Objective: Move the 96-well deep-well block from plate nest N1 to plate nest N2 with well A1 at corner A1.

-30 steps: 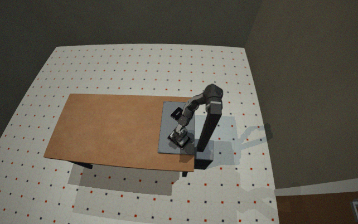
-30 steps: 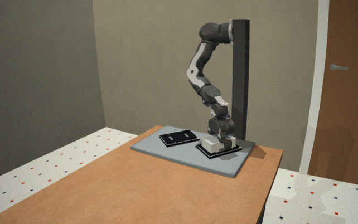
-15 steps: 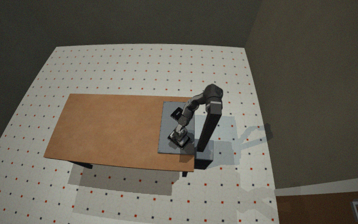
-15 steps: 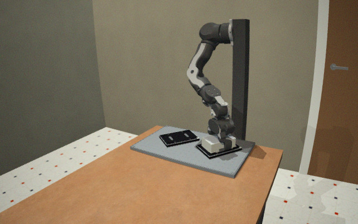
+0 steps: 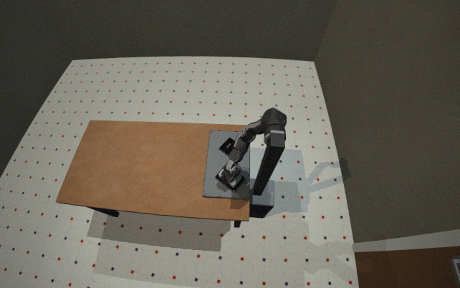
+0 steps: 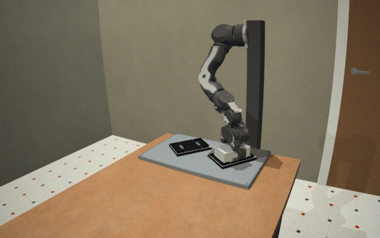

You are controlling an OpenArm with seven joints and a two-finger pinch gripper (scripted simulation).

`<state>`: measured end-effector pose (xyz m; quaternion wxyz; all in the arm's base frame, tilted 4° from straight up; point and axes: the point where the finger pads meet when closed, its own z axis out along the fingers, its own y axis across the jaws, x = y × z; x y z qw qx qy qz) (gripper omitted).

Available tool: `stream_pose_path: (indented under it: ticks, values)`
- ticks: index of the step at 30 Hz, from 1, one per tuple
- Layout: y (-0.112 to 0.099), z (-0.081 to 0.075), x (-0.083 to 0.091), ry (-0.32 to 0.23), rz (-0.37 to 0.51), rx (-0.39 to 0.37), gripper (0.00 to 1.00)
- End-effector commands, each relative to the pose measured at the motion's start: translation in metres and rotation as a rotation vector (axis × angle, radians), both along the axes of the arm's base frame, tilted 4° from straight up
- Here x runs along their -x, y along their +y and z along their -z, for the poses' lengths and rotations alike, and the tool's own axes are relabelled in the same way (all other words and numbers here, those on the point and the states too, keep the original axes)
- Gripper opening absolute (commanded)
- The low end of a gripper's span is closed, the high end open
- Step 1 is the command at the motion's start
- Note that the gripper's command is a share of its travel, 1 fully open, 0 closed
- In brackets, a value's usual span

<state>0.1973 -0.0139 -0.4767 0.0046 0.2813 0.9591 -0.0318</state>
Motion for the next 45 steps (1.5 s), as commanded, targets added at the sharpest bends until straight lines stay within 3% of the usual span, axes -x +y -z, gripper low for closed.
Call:
stream_pose_path:
  ticks: [1, 9, 14, 26, 31, 43, 45]
  values:
    - [0.001, 0.0, 0.0, -0.001, 0.0, -0.002, 0.0]
    - [0.001, 0.0, 0.0, -0.001, 0.0, -0.002, 0.0]
    - [0.002, -0.032, -0.002, -0.003, 0.005, 0.001, 0.0]
    - [0.002, -0.032, -0.002, -0.003, 0.005, 0.001, 0.0]
    - [0.004, -0.063, -0.003, -0.003, 0.005, 0.0, 0.0]
    - [0.004, -0.063, -0.003, -0.003, 0.005, 0.0, 0.0]
    - [0.005, -0.075, -0.003, -0.003, 0.005, 0.0, 0.0]
